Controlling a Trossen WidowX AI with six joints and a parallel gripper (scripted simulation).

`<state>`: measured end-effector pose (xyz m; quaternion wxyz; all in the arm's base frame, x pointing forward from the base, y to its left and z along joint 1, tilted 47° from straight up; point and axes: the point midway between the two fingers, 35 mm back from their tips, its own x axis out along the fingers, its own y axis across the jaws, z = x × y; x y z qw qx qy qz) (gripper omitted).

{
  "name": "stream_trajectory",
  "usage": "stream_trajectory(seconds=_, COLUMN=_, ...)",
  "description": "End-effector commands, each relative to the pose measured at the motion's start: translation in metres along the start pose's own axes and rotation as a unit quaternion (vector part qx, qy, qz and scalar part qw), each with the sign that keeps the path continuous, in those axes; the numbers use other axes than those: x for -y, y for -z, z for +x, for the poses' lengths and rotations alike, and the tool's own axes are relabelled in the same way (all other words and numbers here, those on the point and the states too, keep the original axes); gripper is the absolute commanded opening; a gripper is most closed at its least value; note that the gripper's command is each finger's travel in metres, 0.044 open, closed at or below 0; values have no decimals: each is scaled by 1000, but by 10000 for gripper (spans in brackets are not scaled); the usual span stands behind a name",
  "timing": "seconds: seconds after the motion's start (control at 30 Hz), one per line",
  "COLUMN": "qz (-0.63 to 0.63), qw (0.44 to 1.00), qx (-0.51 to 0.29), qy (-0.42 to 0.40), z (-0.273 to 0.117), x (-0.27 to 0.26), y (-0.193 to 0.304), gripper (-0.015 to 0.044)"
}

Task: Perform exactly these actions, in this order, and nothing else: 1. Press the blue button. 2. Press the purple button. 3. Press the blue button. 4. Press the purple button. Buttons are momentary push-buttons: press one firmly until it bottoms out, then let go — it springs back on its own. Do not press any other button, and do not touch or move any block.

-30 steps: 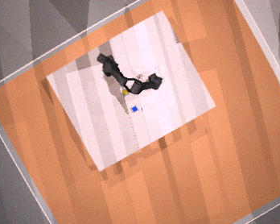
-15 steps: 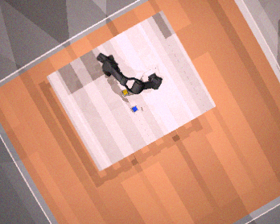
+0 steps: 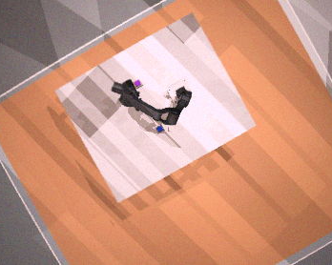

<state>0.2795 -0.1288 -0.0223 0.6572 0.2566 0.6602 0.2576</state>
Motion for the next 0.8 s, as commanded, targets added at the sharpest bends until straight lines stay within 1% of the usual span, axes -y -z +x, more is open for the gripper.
stream_trajectory(seconds=0.0, qz=4, qw=1000, qx=1, qy=-1, z=-14, x=-67, y=-15, gripper=335)
stream_trajectory(seconds=0.07, qz=4, qw=1000, qx=3, qy=-2, z=-20, x=-100, y=-19, gripper=387)
stream_trajectory(seconds=0.1, qz=4, qw=1000, qx=4, qy=-3, z=-22, x=-117, y=-20, gripper=400)
stream_trajectory(seconds=0.27, qz=2, qw=1000, qx=6, qy=-13, z=-31, x=-199, y=-10, gripper=400)
stream_trajectory(seconds=0.47, qz=-3, qw=999, qx=2, qy=-36, z=-38, x=-292, y=28, gripper=400)
stream_trajectory(seconds=0.53, qz=-4, qw=999, qx=0, qy=-40, z=-39, x=-303, y=35, gripper=400)
stream_trajectory(seconds=0.77, qz=-4, qw=999, qx=0, qy=-40, z=-39, x=-303, y=35, gripper=400)
